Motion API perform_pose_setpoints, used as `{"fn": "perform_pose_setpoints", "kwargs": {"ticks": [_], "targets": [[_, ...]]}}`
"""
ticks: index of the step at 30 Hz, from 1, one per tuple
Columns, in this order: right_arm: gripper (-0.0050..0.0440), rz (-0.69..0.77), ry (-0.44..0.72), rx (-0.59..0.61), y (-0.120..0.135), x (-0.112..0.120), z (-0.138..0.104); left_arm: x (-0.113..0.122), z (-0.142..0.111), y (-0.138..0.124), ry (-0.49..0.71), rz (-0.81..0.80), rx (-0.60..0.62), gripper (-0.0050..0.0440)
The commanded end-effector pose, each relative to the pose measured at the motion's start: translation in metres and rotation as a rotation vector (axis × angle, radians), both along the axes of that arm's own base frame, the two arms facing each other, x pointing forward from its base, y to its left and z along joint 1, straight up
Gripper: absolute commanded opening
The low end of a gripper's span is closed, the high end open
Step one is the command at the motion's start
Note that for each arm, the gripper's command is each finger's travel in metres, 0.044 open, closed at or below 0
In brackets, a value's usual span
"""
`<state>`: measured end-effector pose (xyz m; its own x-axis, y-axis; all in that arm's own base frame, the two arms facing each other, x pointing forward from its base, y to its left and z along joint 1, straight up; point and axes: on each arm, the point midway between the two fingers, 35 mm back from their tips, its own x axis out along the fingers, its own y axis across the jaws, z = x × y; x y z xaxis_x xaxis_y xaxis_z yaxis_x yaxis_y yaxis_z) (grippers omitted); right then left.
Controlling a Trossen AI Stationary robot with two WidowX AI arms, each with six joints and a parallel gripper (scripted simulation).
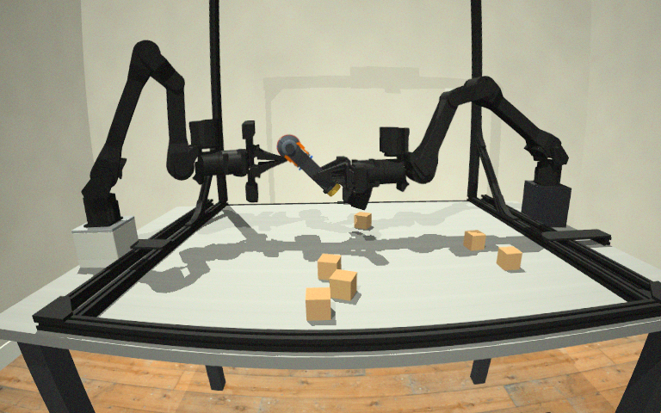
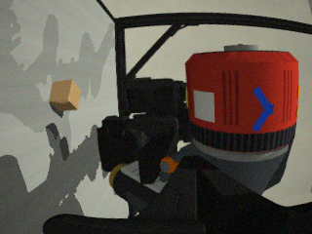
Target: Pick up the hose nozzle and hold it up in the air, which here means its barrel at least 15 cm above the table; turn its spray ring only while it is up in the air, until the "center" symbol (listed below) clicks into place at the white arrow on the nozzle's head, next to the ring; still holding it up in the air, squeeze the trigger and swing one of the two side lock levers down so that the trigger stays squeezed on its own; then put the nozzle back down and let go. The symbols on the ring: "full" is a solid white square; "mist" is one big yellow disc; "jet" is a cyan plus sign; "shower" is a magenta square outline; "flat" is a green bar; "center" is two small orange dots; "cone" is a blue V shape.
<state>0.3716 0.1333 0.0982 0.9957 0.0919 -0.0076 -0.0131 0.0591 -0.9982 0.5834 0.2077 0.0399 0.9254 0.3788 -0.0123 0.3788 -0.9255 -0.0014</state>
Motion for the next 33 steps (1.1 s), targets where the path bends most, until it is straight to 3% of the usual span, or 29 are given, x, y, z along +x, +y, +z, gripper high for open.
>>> {"fn": "perform_pose_setpoints", "kwargs": {"ticks": [1,7,13,15,30,33], "targets": [[0.0,-0.003,-0.006,-0.002,0.0,0.005,0.0,0.0,0.004,0.001,-0.012,0.003,0.003,0.0],[0.0,-0.003,-0.006,0.006,-0.002,0.005,0.002,0.0,0.004,0.001,-0.012,0.003,0.003,0.0],[0.0,-0.002,0.01,0.181,-0.006,0.005,0.002,0.0,0.004,0.001,-0.012,0.003,0.003,0.0],[0.0,-0.002,0.01,0.181,-0.006,0.005,0.002,0.0,0.004,0.001,-0.012,0.003,0.003,0.0],[0.0,-0.006,0.078,0.857,-0.025,0.006,0.003,0.0,0.004,0.001,-0.012,0.003,0.003,0.0],[0.0,-0.006,0.083,0.901,-0.027,0.006,0.002,0.0,0.004,0.001,-0.012,0.003,0.003,0.0]]}}
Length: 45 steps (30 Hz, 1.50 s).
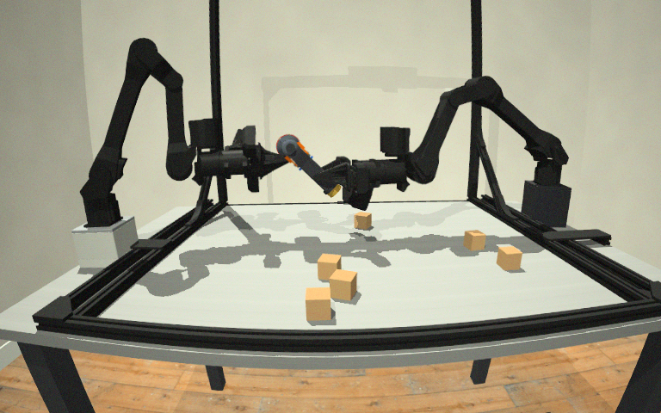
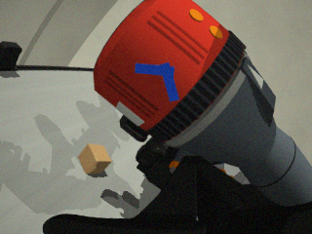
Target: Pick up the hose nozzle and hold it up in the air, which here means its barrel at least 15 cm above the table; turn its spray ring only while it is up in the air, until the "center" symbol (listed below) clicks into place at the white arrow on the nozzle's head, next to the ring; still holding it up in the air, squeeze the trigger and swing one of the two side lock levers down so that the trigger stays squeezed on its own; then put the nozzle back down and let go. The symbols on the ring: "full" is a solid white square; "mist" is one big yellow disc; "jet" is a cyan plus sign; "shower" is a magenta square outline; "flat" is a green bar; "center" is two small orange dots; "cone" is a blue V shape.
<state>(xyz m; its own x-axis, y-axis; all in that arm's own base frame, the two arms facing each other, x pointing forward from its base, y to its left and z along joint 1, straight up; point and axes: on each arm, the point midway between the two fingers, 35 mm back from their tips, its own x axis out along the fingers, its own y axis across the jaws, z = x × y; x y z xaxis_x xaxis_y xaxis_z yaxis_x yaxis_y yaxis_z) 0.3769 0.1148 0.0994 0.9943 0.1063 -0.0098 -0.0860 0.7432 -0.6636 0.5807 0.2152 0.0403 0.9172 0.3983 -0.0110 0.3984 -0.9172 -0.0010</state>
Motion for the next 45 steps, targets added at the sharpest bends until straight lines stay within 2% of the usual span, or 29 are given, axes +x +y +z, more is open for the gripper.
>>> {"fn": "perform_pose_setpoints", "kwargs": {"ticks": [1,6,11,16,21,45], "targets": [[0.0,-0.015,0.015,0.164,-0.0103,0.0013,0.001,0.0031,0.0037,-0.0066,-0.011,-0.018,0.003,0.0],[0.0,-0.017,0.039,0.348,-0.0148,0.0032,-0.0011,0.0031,0.0037,-0.0066,-0.011,-0.018,0.003,0.0],[0.0,-0.019,0.057,0.477,-0.0171,0.005,-0.0032,0.0031,0.0037,-0.0066,-0.011,-0.018,0.003,0.0],[0.0,-0.02,0.064,0.532,-0.0182,0.0063,-0.0043,0.0031,0.0037,-0.0066,-0.011,-0.018,0.003,0.0],[0.0,-0.023,0.084,0.671,-0.0201,0.0091,-0.0074,0.0031,0.0037,-0.0066,-0.011,-0.018,0.003,0.0],[0.0,-0.023,0.085,0.679,-0.0202,0.0093,-0.0076,0.0031,0.0037,-0.0066,-0.011,-0.018,0.003,0.0]]}}
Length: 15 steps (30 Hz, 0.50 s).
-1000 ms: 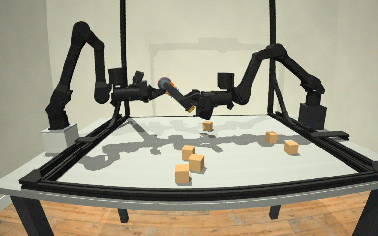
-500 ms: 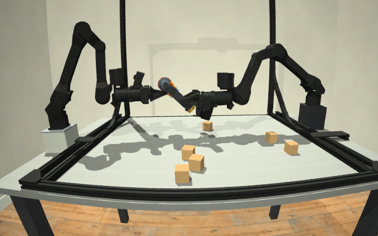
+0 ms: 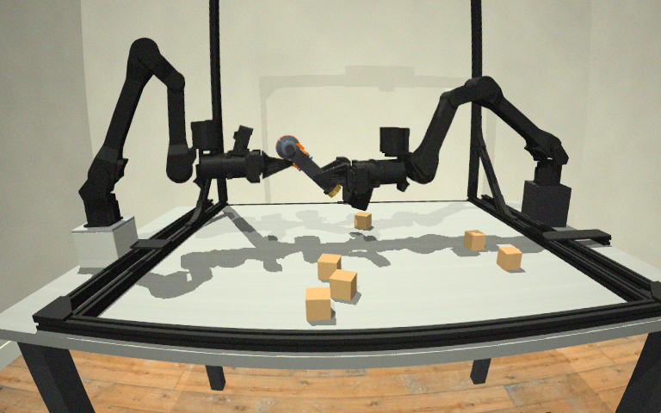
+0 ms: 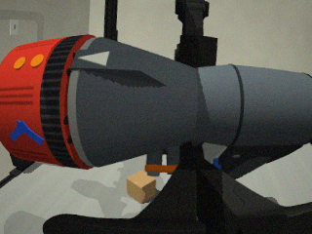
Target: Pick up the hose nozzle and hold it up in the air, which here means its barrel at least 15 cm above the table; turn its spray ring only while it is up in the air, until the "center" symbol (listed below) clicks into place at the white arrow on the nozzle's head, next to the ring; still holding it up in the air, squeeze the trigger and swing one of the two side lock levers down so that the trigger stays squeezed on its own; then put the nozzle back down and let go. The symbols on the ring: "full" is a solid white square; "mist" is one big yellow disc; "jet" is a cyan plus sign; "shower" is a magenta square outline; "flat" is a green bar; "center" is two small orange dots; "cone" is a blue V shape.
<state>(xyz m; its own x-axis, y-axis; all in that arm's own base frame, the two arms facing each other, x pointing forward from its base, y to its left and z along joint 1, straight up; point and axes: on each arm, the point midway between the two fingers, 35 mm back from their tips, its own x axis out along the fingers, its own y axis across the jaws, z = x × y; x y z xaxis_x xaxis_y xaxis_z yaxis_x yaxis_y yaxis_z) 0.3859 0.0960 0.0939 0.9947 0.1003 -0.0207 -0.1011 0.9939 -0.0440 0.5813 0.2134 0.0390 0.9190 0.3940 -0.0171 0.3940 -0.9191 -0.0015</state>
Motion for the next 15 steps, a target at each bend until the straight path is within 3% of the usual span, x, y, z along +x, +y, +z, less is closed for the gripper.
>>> {"fn": "perform_pose_setpoints", "kwargs": {"ticks": [1,15], "targets": [[0.0,-0.005,0.006,0.002,-0.0014,0.0003,-0.0022,0.0024,0.005,-0.0048,-0.016,-0.013,0.005,0.0],[0.0,-0.005,0.006,0.002,-0.0002,0.0015,-0.003,0.0024,0.005,-0.0048,-0.016,-0.013,0.005,0.0]]}}
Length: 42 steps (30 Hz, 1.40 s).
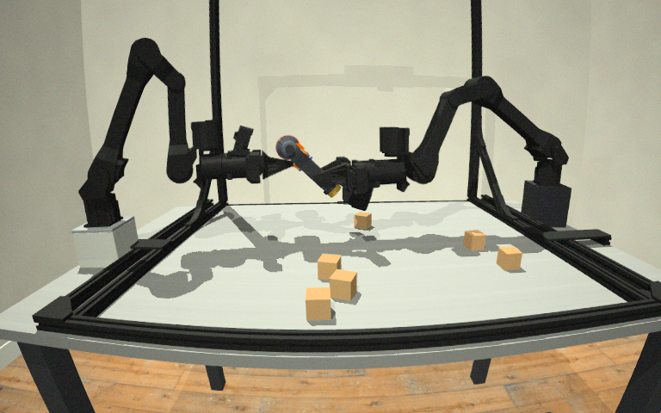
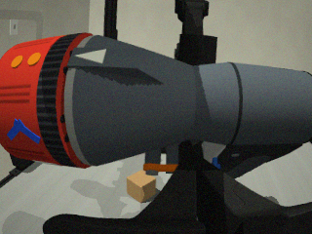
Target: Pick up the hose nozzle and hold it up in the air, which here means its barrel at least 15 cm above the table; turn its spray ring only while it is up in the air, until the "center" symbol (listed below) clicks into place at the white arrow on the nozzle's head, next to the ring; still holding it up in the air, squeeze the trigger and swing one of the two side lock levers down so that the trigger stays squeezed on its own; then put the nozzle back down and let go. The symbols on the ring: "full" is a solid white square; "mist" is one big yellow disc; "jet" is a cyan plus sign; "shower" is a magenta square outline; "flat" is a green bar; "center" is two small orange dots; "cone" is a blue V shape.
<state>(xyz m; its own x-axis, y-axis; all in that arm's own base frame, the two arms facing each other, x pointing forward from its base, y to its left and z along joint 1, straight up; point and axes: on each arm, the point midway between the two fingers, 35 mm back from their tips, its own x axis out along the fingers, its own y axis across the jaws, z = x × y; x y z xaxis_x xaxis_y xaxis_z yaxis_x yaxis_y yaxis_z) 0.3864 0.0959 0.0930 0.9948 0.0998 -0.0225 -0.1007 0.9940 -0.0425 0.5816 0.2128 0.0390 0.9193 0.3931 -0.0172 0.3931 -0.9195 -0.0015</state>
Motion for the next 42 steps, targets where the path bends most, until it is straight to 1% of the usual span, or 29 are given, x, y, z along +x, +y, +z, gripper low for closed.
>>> {"fn": "perform_pose_setpoints", "kwargs": {"ticks": [1,42], "targets": [[0.0,-0.005,0.004,0.001,-0.0001,0.001,-0.0021,0.0022,0.005,-0.0042,-0.016,-0.012,0.005,0.0],[0.0,-0.005,0.004,0.001,0.0033,-0.0004,-0.002,0.0022,0.005,-0.0042,-0.016,-0.012,0.005,0.0]]}}
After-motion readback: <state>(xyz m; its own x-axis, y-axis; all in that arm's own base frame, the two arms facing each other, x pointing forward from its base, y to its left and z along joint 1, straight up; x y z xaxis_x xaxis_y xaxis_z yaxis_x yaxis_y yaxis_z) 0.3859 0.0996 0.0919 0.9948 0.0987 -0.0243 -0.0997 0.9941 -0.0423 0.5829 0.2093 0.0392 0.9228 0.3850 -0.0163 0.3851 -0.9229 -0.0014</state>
